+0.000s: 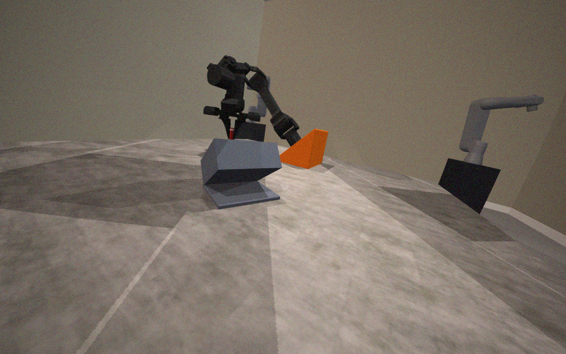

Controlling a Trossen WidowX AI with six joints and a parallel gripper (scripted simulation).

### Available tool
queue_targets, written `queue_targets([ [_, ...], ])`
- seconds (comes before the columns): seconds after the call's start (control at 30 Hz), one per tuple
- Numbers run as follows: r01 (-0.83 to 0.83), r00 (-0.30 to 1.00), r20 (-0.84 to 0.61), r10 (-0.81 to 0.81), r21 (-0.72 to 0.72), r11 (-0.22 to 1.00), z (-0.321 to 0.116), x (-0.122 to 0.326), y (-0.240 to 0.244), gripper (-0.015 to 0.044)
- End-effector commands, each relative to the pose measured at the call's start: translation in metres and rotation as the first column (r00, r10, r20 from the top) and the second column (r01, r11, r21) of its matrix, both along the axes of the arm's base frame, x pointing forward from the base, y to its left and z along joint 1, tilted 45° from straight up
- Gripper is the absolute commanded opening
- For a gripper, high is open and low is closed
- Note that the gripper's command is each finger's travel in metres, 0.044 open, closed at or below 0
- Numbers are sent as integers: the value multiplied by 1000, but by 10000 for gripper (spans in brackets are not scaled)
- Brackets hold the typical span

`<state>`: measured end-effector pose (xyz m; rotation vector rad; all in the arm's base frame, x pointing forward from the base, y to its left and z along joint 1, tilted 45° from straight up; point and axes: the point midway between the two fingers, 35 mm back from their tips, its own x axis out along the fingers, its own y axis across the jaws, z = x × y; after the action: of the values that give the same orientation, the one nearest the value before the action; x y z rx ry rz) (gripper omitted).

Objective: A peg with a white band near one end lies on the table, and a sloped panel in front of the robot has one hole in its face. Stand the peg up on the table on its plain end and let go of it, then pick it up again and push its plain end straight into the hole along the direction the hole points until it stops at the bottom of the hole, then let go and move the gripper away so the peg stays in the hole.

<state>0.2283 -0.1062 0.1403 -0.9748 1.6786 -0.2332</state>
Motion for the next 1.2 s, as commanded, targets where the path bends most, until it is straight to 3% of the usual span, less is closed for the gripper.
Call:
queue_targets([
  [0.0,3,1000,-2,-3,3,1000,9,2,10,0],
  [0.3,2,1000,-4,-2,-4,1000,31,3,31,0],
  [1.17,-149,987,-34,155,146,978,19,47,59,0],
])
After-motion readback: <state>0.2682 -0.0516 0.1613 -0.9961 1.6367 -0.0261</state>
